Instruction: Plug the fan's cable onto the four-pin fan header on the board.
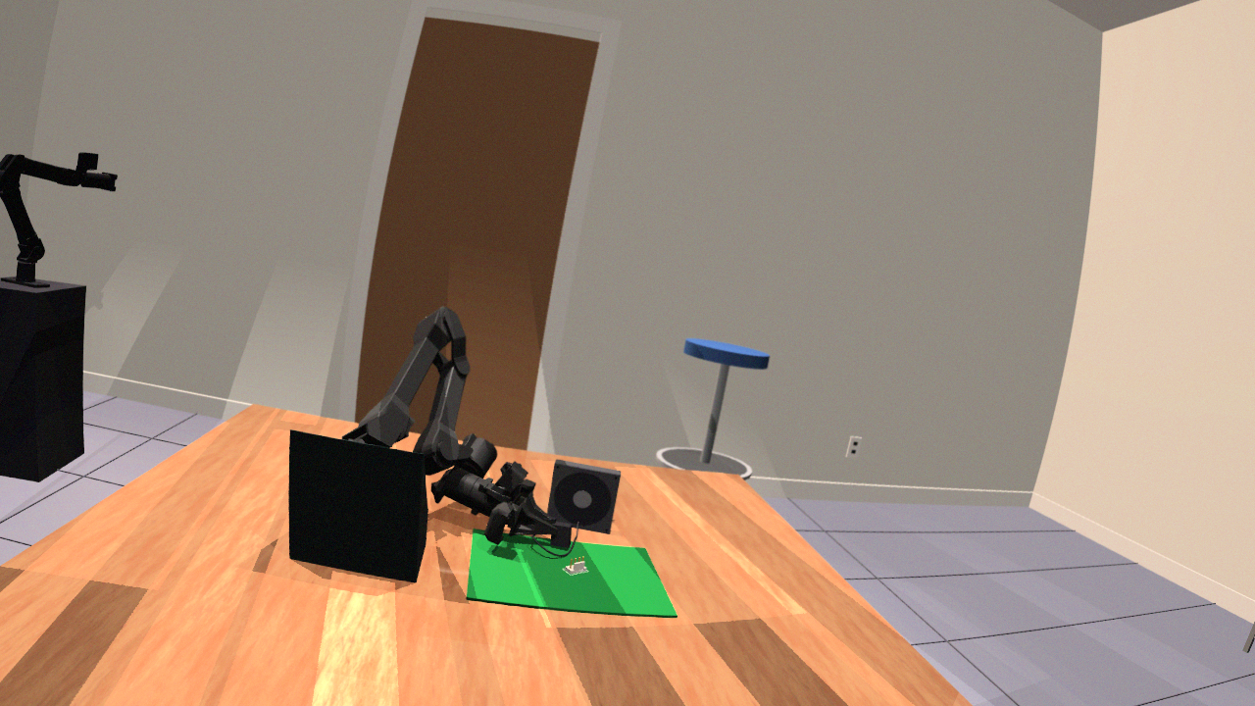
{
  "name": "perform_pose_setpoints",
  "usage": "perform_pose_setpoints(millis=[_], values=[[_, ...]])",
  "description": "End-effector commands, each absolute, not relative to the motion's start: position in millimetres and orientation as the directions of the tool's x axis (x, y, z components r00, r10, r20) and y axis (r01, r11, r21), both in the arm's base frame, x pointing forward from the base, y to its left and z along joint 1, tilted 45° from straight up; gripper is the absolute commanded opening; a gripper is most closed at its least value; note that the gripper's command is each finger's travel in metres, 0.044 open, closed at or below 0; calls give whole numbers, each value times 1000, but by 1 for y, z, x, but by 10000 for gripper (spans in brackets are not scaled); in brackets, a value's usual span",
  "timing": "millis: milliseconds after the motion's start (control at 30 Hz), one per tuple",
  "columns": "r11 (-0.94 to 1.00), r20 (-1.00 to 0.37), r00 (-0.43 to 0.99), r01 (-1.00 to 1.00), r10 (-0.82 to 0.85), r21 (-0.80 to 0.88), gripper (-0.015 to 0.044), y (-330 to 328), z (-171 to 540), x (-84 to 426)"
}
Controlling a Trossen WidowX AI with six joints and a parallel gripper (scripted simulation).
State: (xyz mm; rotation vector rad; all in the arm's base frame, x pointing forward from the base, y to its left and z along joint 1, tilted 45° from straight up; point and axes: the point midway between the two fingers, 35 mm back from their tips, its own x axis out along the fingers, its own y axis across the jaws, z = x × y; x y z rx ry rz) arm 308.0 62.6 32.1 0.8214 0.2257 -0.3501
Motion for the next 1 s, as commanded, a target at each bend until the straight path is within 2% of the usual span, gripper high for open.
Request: perform_pose_setpoints(millis=[0, 967], values=[[623, -326, 919, 391, -223, 677, 0, 64, 30, 309], [629, -329, 919, 389, -216, 673, 0, 64, 30, 308]])
